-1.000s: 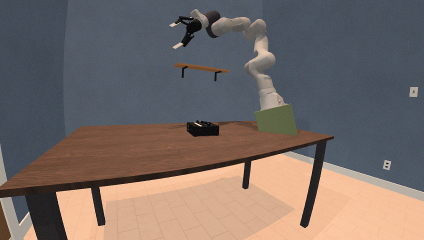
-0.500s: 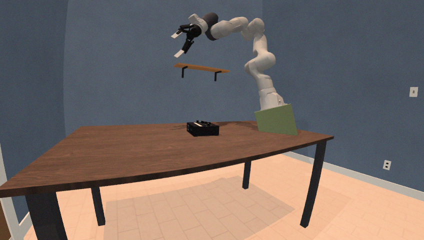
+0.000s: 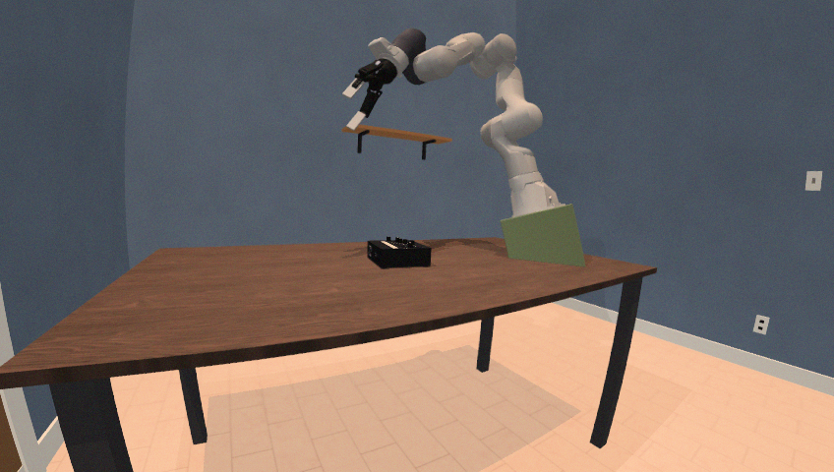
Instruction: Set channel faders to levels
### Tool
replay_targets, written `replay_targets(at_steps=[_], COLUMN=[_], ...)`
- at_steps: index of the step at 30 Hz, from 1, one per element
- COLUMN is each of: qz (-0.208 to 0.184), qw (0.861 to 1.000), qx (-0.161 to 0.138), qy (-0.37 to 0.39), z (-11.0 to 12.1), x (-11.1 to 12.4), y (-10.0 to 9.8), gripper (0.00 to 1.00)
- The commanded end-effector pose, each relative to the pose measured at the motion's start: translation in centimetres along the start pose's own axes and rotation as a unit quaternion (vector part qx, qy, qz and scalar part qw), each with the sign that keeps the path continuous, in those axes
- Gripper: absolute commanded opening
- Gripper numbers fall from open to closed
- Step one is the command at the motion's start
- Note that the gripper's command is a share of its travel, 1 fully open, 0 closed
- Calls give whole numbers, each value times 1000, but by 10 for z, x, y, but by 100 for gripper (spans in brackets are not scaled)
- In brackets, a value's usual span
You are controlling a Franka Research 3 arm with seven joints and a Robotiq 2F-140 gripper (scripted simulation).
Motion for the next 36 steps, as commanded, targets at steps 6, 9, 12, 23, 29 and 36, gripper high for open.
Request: replay_targets(at_steps=[6, 9, 12, 23, 29, 36], qz=[-3, -60, -60, -60, -112, -112], qw=[1000, 996, 996, 996, 988, 988], qx=[2, 18, 18, 18, 31, 31], qy=[-14, -58, -58, -58, -98, -98], z=[0, 2, 2, 2, 5, 5], x=[0, 35, 35, 35, 68, 68], y=[0, 32, 32, 32, 57, 57], gripper=[100, 100, 100, 100, 100, 100])
Point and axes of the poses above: the point where the finger pads meet when closed, its own y axis out along the fingers, its own z axis across the jaws, x = y × z, the point moved 10 cm from there along -y, back along the fingers, and after that the axes turned 14 degrees about -y, right-handed, at the moved point
